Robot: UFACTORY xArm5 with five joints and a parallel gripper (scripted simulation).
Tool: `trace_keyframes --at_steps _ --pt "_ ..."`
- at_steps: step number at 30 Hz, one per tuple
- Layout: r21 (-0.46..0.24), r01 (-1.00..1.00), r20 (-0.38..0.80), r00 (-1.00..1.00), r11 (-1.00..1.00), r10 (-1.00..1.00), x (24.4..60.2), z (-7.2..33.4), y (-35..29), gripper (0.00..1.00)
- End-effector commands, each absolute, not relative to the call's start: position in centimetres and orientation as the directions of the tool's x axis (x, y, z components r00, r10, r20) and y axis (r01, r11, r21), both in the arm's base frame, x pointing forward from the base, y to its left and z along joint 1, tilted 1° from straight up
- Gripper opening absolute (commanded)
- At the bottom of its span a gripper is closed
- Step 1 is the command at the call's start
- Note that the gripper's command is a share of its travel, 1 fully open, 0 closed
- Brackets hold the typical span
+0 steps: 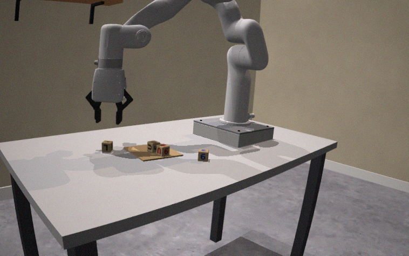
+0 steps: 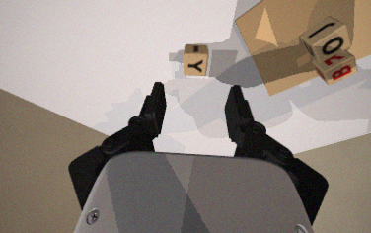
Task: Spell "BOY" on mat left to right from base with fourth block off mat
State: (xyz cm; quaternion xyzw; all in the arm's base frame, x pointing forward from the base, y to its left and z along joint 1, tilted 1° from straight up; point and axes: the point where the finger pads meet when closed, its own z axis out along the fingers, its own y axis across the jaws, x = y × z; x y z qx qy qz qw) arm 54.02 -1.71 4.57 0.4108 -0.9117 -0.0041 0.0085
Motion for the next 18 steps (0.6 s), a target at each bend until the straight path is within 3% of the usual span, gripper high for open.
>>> trace_keyframes --at_steps 1,18 --pt "0.011 -0.749 0.009 -0.662 0.662 -0.749 54.2 4.7 -1.7 0.69" --pt "0.011 -0.749 0.009 -0.662 0.663 -0.749 54.2 3.2 -1.7 0.69"
